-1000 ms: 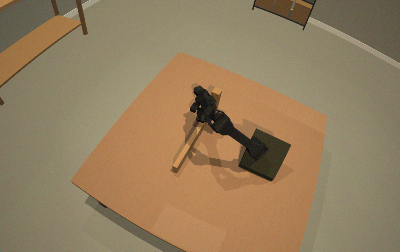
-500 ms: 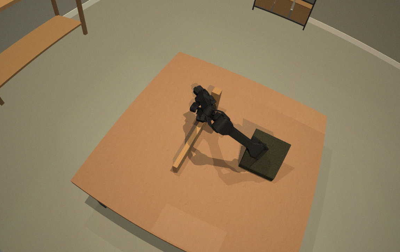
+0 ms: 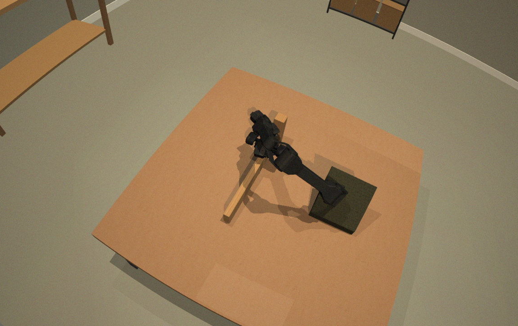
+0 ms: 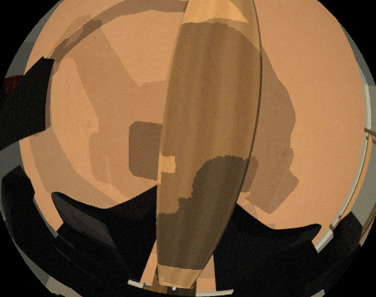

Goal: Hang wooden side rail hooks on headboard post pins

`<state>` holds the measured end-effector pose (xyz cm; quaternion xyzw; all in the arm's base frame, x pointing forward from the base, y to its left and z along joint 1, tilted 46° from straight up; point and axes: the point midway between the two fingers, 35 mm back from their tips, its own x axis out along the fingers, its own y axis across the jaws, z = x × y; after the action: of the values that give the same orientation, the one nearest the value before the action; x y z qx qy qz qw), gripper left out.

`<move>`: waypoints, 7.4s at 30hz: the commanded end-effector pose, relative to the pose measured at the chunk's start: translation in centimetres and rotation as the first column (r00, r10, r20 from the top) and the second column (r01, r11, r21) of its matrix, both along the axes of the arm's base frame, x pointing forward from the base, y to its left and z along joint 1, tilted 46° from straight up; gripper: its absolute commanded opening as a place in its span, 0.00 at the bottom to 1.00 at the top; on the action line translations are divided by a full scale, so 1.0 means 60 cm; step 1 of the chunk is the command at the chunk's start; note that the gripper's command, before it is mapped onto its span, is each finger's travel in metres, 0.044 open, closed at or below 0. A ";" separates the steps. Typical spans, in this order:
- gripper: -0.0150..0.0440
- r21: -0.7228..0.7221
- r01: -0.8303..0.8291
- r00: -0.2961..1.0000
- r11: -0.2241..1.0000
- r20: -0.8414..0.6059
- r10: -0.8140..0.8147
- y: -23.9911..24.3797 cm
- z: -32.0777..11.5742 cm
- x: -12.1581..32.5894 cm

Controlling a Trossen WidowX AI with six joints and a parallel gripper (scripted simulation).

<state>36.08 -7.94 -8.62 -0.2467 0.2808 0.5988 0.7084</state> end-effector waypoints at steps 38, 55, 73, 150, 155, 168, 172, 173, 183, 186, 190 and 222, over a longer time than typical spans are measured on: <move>0.25 -0.007 0.015 1.000 1.000 0.009 -0.015 -0.016 -0.002 0.003; 0.25 -0.007 0.015 1.000 1.000 0.008 -0.015 -0.016 -0.006 0.001; 0.25 -0.007 0.015 1.000 1.000 0.009 -0.015 -0.019 -0.006 0.002; 0.25 -0.007 0.015 1.000 1.000 0.009 -0.015 -0.028 -0.015 0.002; 0.25 -0.007 0.015 1.000 1.000 0.009 -0.015 -0.029 -0.015 0.002; 0.25 -0.007 0.015 1.000 1.000 0.009 -0.015 -0.032 -0.015 0.002; 0.25 -0.007 0.015 1.000 1.000 0.009 -0.015 -0.032 -0.016 0.001; 0.25 -0.007 0.015 1.000 1.000 0.009 -0.015 -0.032 -0.016 0.001; 0.25 -0.007 0.015 1.000 1.000 0.009 -0.015 -0.032 -0.018 0.001; 0.25 -0.007 0.015 1.000 1.000 0.009 -0.015 -0.033 -0.019 0.002; 0.25 -0.007 0.015 1.000 1.000 0.009 -0.015 -0.034 -0.019 0.002; 0.25 -0.008 0.015 1.000 1.000 0.009 -0.015 -0.037 -0.022 0.001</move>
<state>36.00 -9.38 -10.21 -0.2440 0.2818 0.5981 0.7095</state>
